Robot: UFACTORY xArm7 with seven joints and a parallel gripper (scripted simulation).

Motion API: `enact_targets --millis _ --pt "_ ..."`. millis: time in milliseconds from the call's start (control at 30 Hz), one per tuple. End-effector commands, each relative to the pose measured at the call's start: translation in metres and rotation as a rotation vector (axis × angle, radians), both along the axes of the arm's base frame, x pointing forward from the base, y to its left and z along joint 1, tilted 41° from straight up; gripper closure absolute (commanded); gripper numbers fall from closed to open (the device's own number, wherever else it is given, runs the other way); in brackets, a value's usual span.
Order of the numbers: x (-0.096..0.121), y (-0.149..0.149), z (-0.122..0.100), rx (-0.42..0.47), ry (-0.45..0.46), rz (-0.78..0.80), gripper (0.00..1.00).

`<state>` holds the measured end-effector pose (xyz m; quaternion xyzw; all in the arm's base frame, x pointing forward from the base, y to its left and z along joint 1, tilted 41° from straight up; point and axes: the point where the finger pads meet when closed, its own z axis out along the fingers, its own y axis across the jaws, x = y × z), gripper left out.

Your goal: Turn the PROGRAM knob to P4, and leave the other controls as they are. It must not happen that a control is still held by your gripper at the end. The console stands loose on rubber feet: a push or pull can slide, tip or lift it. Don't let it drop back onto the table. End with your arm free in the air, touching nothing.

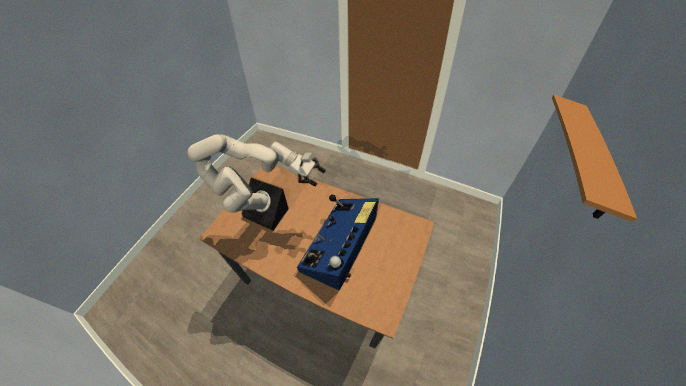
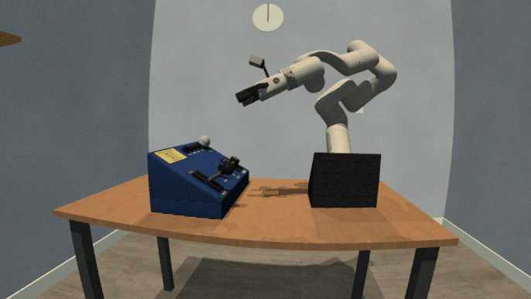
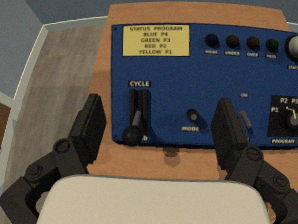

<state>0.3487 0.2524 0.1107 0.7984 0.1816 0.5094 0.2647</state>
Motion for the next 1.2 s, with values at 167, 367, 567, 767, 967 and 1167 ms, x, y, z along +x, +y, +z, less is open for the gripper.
enact_targets --millis 167,367,567,767,967,1167 --pt "0.001 0.010 0.018 0.027 0.001 -0.004 0.00" --pt "0.001 0.010 0.018 0.027 0.001 -0.004 0.00" --pt "0.001 0.018 0.034 0.052 0.005 -0.011 0.00" --pt "0.002 0.023 0.052 0.078 0.012 -0.021 0.00" --pt "0.003 0.028 0.070 0.105 0.021 -0.032 0.00" --pt "0.003 0.028 0.070 0.105 0.021 -0.032 0.00"
